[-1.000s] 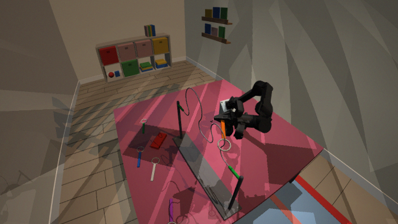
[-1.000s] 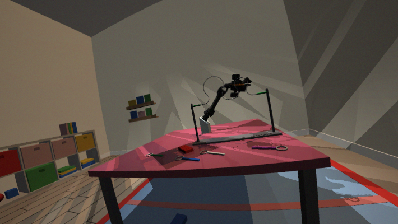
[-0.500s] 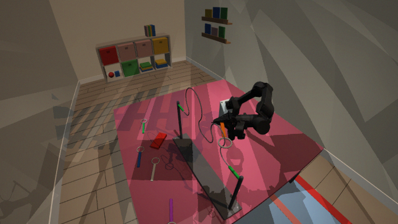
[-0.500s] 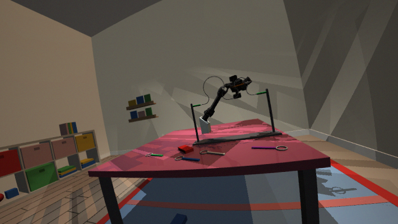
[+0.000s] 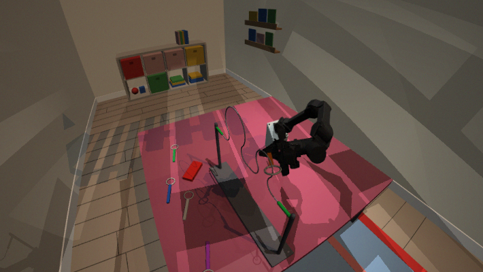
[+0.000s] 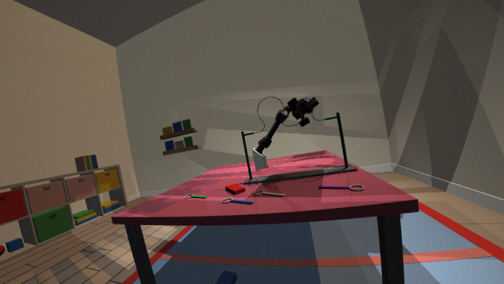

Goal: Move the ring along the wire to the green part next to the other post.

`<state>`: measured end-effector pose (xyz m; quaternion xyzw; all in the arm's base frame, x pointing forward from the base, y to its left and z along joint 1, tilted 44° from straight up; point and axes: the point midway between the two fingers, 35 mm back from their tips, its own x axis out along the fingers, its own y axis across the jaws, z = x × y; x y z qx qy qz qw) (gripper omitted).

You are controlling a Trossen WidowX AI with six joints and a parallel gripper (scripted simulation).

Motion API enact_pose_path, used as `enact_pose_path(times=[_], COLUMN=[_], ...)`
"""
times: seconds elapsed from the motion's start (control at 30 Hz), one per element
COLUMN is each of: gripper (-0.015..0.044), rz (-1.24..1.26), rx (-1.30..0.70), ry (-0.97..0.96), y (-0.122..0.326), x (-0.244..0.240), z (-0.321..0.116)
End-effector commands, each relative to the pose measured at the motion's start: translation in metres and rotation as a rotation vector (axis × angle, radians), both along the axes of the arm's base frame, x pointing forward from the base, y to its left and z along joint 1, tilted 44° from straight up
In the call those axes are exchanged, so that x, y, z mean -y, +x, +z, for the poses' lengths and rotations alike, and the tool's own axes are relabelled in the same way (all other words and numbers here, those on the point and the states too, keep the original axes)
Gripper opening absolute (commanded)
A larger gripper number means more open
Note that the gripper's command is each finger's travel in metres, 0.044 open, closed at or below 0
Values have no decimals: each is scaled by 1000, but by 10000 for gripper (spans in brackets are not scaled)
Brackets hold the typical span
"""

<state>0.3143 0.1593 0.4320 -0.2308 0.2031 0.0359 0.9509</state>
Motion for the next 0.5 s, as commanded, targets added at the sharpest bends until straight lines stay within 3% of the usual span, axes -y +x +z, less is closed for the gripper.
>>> enact_pose_path(times=[0.0, 0.47], gripper=[-150, -150], rz=[2, 23], rx=[-18, -76], ry=[94, 377], y=[-1, -4], x=[-4, -22], z=[-2, -5])
